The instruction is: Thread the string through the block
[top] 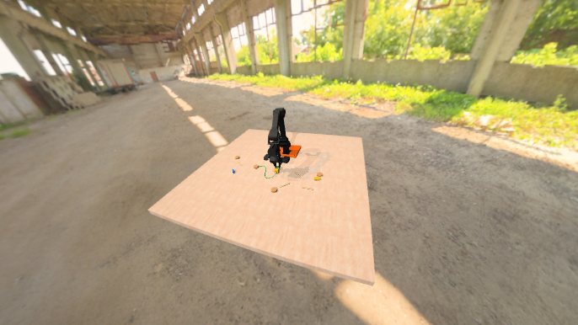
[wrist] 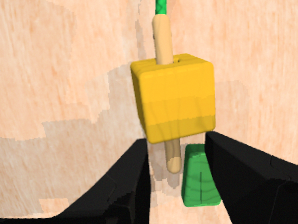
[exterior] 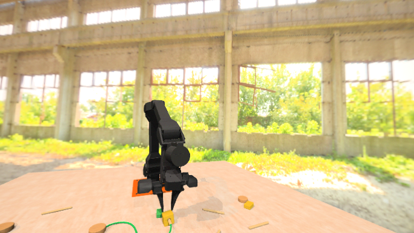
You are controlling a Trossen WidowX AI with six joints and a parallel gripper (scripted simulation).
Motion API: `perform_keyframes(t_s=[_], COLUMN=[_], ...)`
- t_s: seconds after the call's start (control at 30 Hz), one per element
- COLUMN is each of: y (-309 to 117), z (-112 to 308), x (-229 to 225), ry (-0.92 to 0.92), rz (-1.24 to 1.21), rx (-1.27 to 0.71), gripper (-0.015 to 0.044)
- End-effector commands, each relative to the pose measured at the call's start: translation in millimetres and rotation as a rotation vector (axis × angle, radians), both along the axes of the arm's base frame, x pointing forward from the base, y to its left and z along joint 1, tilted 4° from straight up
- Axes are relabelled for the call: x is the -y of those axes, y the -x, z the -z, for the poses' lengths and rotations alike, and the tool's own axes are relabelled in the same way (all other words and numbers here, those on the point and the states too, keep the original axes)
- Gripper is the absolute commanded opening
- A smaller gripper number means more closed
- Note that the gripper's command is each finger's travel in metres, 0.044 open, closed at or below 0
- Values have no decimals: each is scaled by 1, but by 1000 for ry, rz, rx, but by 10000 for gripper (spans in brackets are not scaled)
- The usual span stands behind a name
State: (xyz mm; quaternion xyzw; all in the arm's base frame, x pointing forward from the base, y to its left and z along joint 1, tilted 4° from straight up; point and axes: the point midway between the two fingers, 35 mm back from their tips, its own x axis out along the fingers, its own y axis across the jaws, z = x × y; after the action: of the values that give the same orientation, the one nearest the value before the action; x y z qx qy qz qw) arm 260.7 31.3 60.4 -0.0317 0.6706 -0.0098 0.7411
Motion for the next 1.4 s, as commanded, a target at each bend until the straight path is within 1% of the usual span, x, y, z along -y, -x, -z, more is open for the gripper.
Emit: perform_keyframes(t_s=[0.0, 0.7, 0.73, 1.17, 1.2, 1.37], y=[5, 5, 0, 0, 0, 0], z=[15, 15, 0, 0, 0, 0], x=[-2, -2, 0, 0, 0, 0], ry=[-7, -7, 1, 1, 1, 1], rz=[-8, -8, 0, 0, 0, 0], rx=[-43, -43, 0, 0, 0, 0], gripper=[124, 124, 119, 32, 6, 0])
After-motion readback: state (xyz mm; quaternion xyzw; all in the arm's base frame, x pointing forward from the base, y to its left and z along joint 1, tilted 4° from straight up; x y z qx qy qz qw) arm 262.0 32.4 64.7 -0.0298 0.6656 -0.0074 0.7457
